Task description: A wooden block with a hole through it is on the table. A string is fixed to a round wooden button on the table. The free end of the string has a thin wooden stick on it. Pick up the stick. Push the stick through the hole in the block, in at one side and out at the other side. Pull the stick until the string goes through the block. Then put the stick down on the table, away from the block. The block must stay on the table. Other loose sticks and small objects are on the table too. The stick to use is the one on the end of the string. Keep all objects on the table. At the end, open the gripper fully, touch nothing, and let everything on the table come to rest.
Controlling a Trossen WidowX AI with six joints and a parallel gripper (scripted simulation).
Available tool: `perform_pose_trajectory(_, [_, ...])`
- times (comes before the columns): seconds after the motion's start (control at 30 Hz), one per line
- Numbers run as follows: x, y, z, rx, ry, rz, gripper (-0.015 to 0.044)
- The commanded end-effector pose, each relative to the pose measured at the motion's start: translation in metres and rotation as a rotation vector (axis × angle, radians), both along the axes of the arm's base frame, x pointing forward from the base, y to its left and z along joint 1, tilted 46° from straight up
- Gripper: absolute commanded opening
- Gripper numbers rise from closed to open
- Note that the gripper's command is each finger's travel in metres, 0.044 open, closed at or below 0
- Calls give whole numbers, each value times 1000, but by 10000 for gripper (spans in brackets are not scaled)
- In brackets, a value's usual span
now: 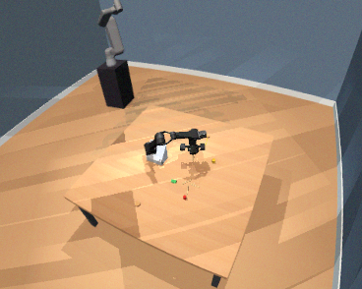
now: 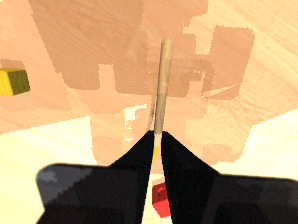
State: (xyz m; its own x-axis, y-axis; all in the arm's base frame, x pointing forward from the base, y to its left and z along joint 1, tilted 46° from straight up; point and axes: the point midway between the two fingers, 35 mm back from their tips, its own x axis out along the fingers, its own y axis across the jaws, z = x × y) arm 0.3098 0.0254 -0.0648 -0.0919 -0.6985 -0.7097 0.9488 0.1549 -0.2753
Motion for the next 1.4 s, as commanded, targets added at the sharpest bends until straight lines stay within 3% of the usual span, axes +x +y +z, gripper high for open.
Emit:
perform_pose_trajectory(0.0, [2, 2, -4, 16, 107, 100, 0])
perform_pose_trajectory(1.37, [26, 21, -23, 149, 1114, 1132, 0])
